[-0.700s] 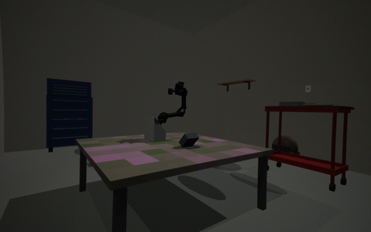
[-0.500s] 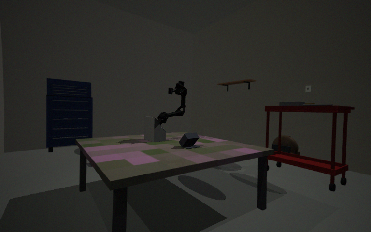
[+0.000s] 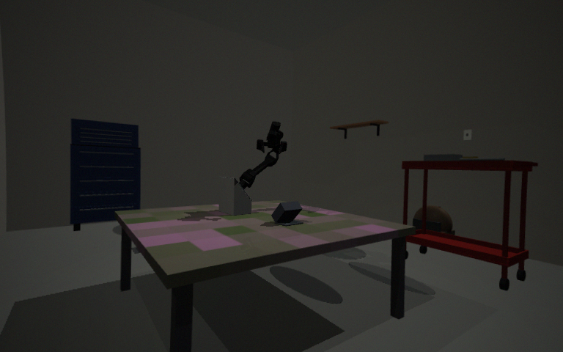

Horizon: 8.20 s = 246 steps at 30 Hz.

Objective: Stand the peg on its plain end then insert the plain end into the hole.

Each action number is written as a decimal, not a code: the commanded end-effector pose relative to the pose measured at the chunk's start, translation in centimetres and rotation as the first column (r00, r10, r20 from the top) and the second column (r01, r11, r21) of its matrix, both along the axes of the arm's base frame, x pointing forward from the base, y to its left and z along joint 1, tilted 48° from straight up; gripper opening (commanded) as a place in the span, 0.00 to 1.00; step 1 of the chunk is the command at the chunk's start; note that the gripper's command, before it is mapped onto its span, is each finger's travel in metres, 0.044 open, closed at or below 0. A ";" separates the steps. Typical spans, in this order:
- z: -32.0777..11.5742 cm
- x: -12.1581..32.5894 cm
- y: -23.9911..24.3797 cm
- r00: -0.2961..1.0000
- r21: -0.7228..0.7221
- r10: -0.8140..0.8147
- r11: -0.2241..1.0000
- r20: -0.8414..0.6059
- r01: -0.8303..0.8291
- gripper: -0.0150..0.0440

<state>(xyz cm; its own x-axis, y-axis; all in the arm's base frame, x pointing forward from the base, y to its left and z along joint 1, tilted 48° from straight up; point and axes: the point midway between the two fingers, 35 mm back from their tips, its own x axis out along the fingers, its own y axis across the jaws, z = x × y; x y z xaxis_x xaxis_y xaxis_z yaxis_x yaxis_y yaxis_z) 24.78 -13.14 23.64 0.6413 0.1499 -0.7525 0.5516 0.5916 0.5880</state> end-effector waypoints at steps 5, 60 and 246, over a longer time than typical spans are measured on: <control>-4.8 4.1 4.1 0.985 0.147 0.161 0.978 -0.064 -0.150 1.00; -22.4 5.0 26.1 0.730 0.572 0.632 0.710 -0.260 -0.411 1.00; -19.0 -1.7 27.6 0.974 -0.055 -0.097 0.992 0.204 0.111 0.34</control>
<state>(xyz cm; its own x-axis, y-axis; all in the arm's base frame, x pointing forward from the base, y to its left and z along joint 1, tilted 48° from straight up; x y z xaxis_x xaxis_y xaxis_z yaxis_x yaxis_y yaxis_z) 23.18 14.46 4.46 0.7789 0.0504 -0.6251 0.4855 0.5824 0.6520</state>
